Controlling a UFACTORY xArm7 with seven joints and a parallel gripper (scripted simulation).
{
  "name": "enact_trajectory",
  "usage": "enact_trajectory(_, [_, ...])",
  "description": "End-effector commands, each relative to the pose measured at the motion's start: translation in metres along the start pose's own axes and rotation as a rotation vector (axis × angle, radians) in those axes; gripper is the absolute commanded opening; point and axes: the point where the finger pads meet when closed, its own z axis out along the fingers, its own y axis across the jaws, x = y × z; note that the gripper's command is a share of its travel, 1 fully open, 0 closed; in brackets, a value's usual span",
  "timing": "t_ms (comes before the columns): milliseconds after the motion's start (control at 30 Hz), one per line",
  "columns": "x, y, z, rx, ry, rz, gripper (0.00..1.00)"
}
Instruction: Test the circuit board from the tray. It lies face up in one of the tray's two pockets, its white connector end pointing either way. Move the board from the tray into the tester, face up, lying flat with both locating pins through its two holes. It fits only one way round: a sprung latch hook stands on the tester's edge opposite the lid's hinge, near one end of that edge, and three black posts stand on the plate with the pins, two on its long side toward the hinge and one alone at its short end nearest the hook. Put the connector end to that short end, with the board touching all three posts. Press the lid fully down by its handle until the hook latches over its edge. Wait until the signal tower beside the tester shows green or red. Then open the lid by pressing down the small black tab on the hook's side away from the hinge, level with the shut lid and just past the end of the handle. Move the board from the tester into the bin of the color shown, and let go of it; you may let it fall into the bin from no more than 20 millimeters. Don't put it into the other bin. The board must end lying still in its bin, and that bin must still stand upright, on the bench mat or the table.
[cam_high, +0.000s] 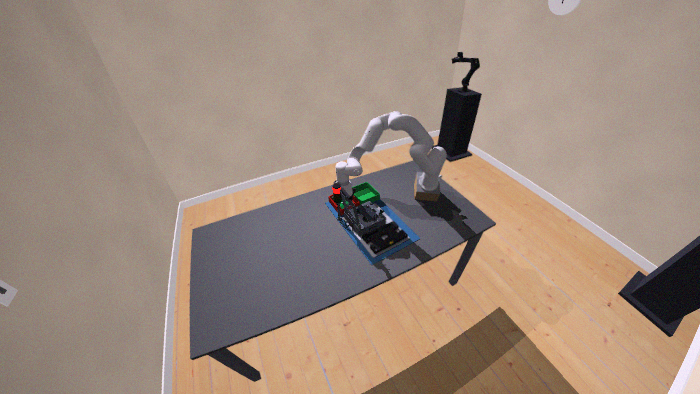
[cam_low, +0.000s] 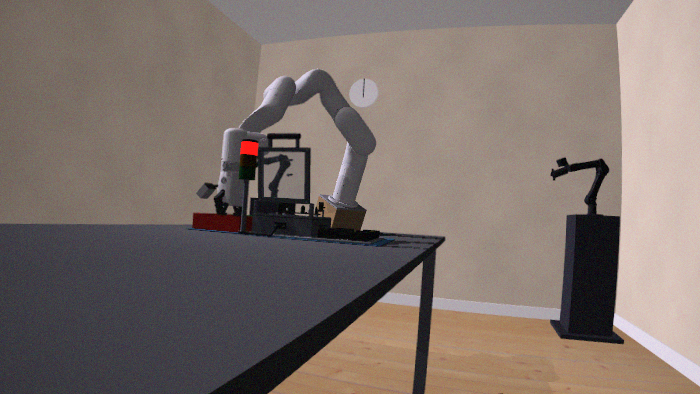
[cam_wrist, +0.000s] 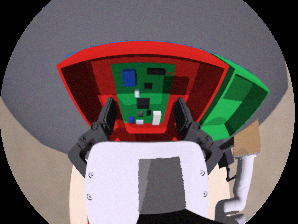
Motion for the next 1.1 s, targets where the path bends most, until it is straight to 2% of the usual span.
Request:
enact_trajectory(0, [0.001, -0.002, -0.015, 0.004, 0.004, 0.0, 1.0])
enact_trajectory(133, [0.001, -0.002, -0.038, 0.004, 0.004, 0.0, 1.0])
enact_trajectory(333, [0.001, -0.001, -0.081, 0.004, 0.004, 0.0, 1.0])
enact_trajectory(400, [0.001, -0.001, -0.081, 0.004, 0.004, 0.0, 1.0])
enact_trajectory(633, [0.001, -0.001, -0.122, 0.004, 0.004, 0.0, 1.0])
enact_trajectory(800, [0.001, -0.001, -0.135, 0.004, 0.004, 0.0, 1.0])
enact_trajectory(1067, [0.001, -0.001, -0.136, 0.004, 0.004, 0.0, 1.0])
